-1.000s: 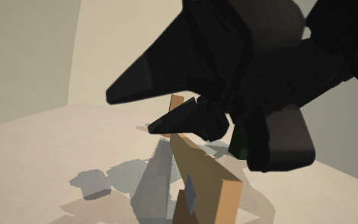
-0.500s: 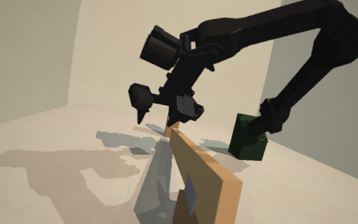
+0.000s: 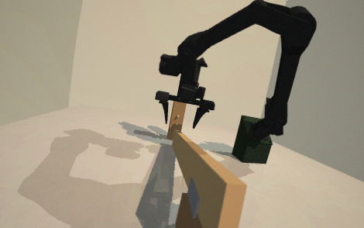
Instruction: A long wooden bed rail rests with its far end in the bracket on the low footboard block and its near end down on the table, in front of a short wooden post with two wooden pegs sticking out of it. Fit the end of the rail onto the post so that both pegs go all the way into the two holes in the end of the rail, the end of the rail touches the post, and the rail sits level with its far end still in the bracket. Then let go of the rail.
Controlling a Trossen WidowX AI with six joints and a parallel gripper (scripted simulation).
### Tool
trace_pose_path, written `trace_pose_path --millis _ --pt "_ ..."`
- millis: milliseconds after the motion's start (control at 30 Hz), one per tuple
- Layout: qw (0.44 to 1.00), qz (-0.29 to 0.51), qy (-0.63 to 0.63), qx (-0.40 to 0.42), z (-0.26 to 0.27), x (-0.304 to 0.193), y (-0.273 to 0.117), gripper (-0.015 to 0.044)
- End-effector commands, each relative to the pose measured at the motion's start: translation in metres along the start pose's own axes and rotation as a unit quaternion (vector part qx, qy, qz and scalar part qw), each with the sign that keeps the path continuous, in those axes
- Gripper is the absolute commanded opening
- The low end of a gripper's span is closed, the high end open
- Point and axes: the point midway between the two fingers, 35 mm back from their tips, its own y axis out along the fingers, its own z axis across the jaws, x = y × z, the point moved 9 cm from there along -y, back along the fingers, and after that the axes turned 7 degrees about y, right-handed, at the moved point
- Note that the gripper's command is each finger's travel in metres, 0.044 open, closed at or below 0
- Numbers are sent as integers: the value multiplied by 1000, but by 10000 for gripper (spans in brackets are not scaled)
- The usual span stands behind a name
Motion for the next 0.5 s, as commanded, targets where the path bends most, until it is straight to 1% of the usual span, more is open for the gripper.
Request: trace_pose_path --millis 0,467 --pt "1000 -4 -1 1 0 1 3 440" --pt "1000 -3 -1 0 -1 1 26 440"
